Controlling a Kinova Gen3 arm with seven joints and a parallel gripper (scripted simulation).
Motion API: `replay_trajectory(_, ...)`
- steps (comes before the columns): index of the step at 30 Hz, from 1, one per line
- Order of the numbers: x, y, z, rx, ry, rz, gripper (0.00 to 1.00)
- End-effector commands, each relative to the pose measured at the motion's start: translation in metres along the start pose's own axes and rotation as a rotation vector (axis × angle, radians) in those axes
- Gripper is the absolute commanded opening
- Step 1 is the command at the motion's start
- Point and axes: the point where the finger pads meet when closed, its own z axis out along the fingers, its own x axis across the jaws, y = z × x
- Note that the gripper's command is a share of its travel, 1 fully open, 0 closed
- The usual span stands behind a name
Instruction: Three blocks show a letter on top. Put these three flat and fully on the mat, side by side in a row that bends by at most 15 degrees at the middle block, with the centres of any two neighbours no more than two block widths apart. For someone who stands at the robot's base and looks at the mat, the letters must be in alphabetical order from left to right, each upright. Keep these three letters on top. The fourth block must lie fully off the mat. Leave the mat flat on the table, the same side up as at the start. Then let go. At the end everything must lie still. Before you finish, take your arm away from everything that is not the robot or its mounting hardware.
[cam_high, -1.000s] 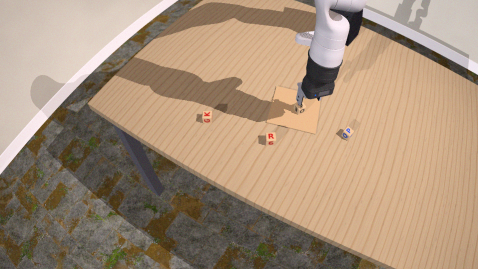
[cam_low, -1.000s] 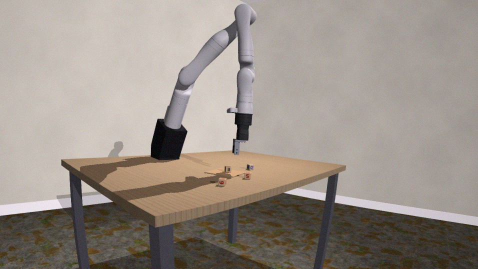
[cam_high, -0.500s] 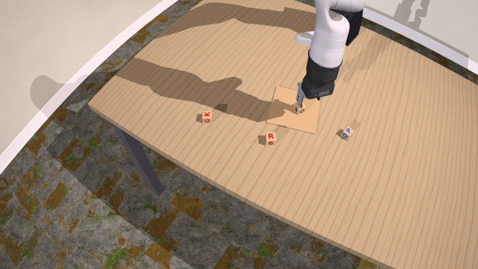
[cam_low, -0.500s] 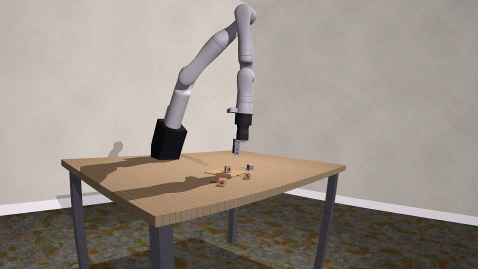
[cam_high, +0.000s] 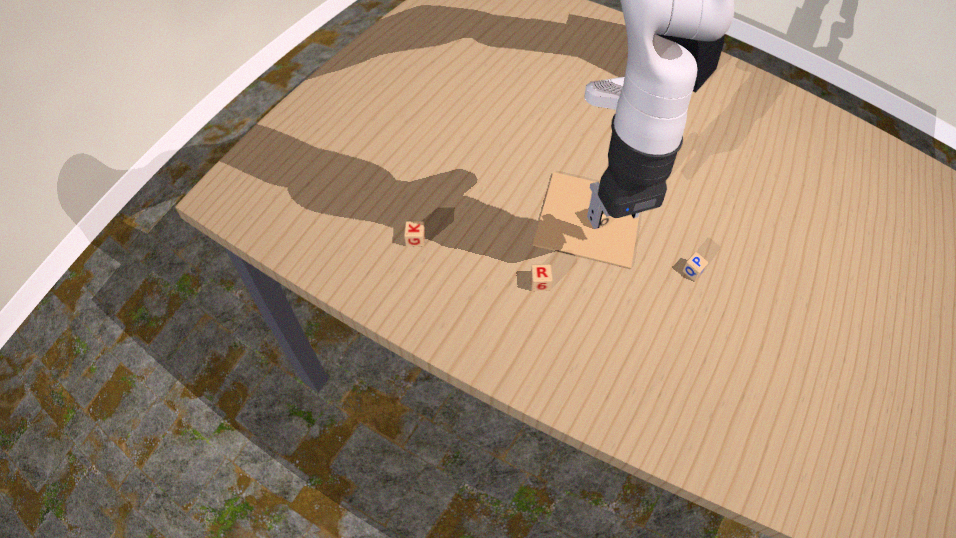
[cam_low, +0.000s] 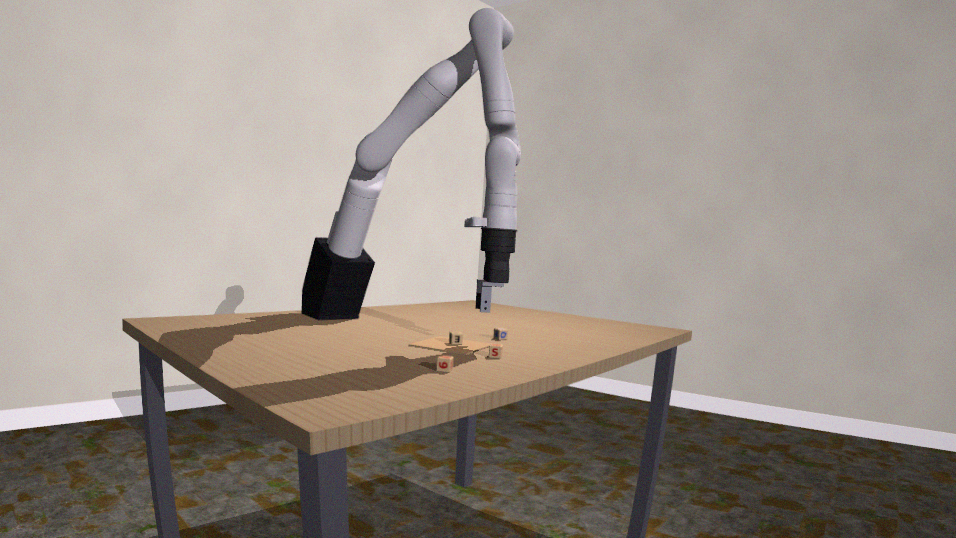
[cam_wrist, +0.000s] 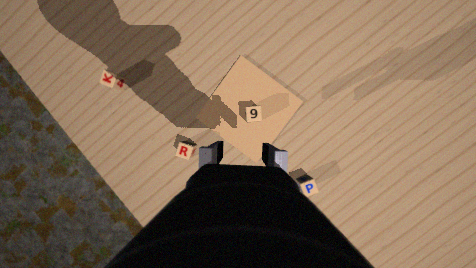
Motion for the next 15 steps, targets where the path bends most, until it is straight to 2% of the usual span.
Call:
replay_trajectory(1,-0.037,0.016,0.005,0.006,0.001,0.006,1.0)
replay_trajectory(4,-0.069,0.033,0.005,0.004,0.002,0.007,1.0)
replay_trajectory(7,-0.092,0.043,0.003,0.001,0.003,0.009,1.0)
replay_trajectory(15,-0.1,0.045,0.003,0.003,0.0,0.009,1.0)
